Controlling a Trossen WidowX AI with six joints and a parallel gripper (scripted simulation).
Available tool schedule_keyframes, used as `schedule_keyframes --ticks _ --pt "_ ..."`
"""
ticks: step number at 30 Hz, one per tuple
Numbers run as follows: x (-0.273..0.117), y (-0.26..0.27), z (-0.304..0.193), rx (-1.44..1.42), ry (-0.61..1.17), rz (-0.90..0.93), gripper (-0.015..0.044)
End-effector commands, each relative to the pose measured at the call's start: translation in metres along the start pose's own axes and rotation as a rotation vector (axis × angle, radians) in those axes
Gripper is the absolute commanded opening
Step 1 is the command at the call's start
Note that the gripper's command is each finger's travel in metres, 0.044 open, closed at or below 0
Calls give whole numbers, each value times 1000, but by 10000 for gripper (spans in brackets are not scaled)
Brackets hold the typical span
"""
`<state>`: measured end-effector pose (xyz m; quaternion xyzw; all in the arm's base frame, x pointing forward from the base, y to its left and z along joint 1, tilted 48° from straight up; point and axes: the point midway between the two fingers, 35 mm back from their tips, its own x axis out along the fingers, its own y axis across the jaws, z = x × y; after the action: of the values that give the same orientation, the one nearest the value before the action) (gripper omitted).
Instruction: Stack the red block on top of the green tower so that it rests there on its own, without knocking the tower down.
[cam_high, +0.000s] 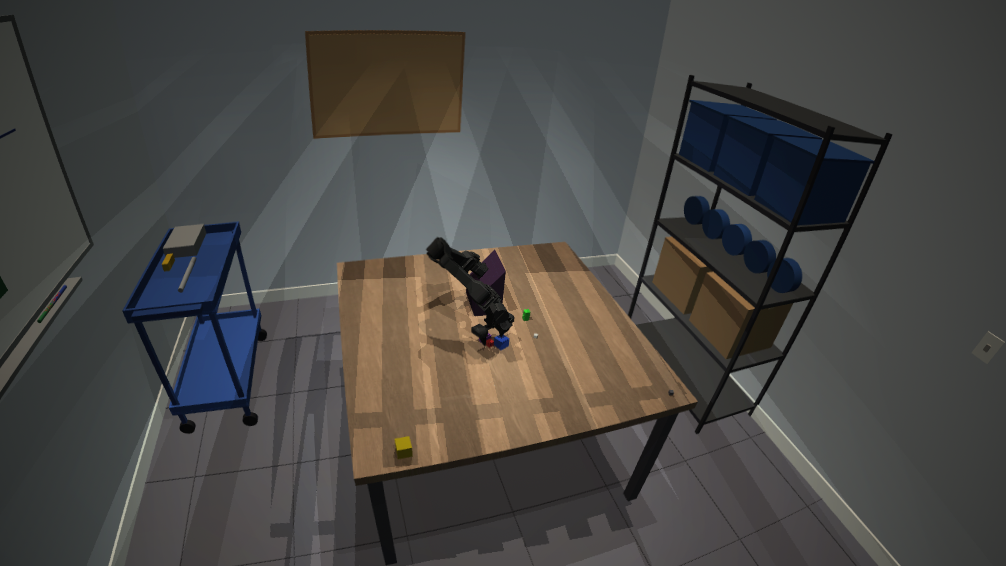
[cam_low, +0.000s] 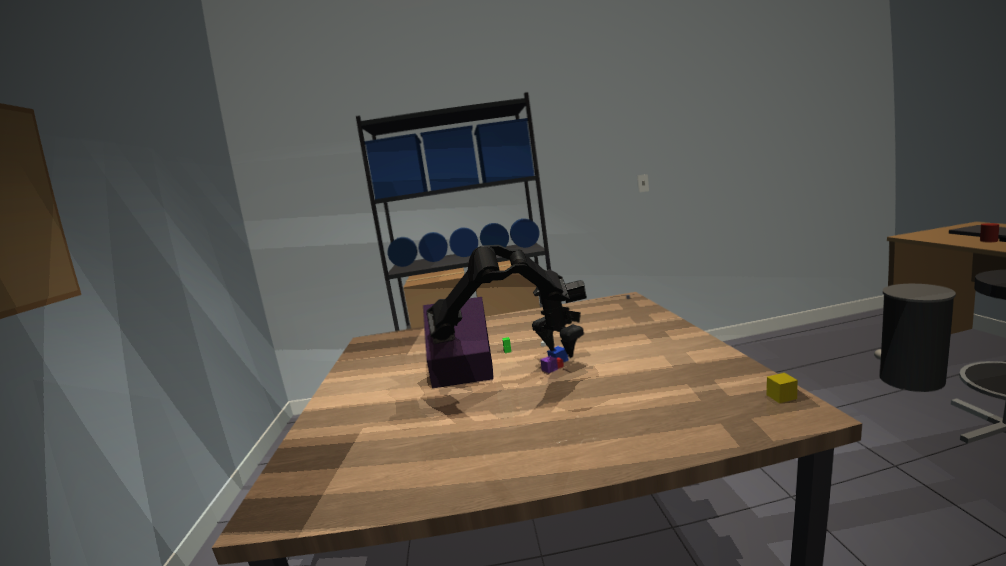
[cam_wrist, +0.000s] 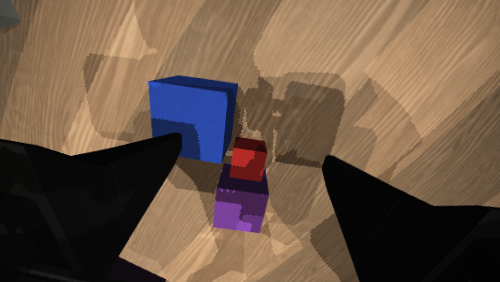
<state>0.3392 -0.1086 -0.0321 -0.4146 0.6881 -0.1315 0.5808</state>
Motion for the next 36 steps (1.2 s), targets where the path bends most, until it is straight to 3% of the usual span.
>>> schedule_keyframes --ticks 1,15,16,22,36 --pt "23 -4 -15 24 69 3 440" --pt "23 -4 -15 24 69 3 440" --pt "-2 0 1 2 -3 0 440" --pt "-44 0 4 2 -4 1 440" --pt "-40 -4 -10 25 67 6 440"
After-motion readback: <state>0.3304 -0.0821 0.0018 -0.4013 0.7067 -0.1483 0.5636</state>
